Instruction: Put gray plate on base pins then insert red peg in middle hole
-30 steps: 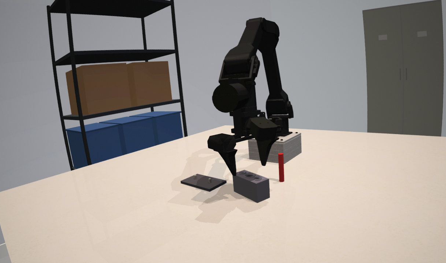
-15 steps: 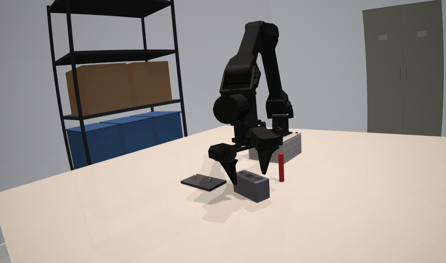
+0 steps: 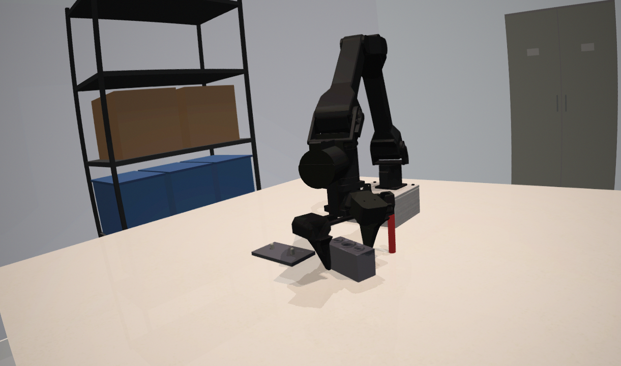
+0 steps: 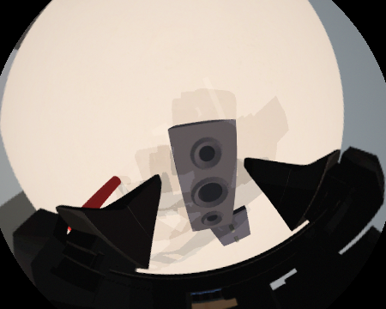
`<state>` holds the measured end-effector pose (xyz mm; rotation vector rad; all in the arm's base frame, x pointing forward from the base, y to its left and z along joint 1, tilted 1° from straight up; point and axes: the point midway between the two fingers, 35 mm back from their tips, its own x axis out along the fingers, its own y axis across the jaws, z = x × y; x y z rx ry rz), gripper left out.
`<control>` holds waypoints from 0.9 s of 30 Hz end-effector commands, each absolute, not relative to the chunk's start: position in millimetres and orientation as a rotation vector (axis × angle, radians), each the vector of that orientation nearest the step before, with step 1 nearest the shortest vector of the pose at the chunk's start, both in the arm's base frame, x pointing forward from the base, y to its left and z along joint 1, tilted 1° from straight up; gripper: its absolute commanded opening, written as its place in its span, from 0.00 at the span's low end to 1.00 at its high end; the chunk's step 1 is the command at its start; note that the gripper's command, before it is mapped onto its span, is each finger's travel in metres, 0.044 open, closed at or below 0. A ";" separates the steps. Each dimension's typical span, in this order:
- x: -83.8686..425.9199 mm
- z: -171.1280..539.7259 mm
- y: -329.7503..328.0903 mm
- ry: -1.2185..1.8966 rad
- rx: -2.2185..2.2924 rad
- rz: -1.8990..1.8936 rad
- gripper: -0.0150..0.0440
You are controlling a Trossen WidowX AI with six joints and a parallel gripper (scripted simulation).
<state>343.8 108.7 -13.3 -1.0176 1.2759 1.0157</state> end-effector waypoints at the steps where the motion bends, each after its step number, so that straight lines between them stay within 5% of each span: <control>1: 342.6 -22.1 108.0 1.283 -1.017 1.010 1.00; 5: 342.3 -25.9 107.9 1.284 -1.017 1.011 1.00; 16: 342.3 -25.9 107.9 1.284 -1.017 1.011 0.51; 23: 342.3 -25.9 107.9 1.284 -1.017 1.011 0.43; 27: 343.4 -21.5 108.2 1.283 -1.017 1.010 0.25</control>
